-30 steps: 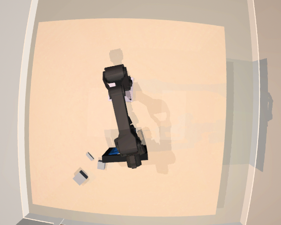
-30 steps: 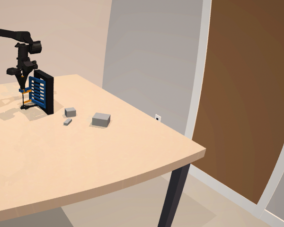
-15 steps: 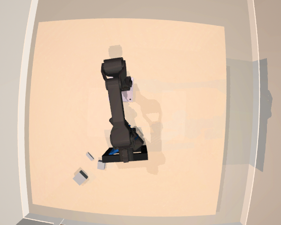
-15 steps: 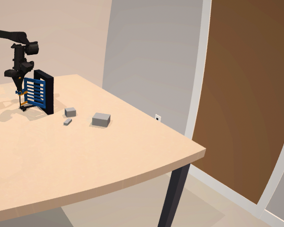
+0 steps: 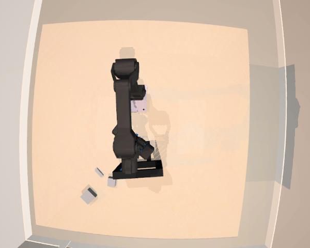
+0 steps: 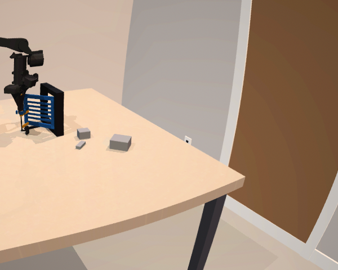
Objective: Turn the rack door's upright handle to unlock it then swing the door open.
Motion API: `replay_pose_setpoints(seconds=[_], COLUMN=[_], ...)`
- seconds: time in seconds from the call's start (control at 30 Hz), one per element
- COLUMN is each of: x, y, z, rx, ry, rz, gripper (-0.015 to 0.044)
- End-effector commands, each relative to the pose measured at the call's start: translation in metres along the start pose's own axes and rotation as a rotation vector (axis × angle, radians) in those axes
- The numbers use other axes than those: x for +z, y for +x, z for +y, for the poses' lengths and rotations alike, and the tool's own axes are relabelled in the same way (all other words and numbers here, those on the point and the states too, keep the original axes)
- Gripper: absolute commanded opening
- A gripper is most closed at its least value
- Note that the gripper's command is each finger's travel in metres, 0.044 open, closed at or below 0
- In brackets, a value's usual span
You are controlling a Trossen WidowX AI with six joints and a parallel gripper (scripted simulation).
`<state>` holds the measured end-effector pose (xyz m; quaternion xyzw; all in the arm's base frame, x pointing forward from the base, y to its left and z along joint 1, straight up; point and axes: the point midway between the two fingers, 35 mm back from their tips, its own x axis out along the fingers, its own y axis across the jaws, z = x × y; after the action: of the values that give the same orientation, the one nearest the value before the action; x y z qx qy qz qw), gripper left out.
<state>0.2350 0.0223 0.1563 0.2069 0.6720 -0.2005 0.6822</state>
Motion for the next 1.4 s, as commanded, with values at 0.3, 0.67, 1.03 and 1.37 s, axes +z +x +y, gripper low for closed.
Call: replay_pose_setpoints(seconds=[0.3, 0.67, 1.03, 1.37], x=[0.008, 0.016, 0.028, 0.040], y=[0.001, 0.001, 0.001, 0.001], z=[-0.024, -0.044, -0.063, -0.078], rx=[-0.003, -0.005, -0.008, -0.010], ry=[-0.186, -0.326, -0.465, -0.590], rz=[-0.008, -0.008, -0.008, -0.008], gripper=[0.0025, 0.0025, 0.0025, 0.0025])
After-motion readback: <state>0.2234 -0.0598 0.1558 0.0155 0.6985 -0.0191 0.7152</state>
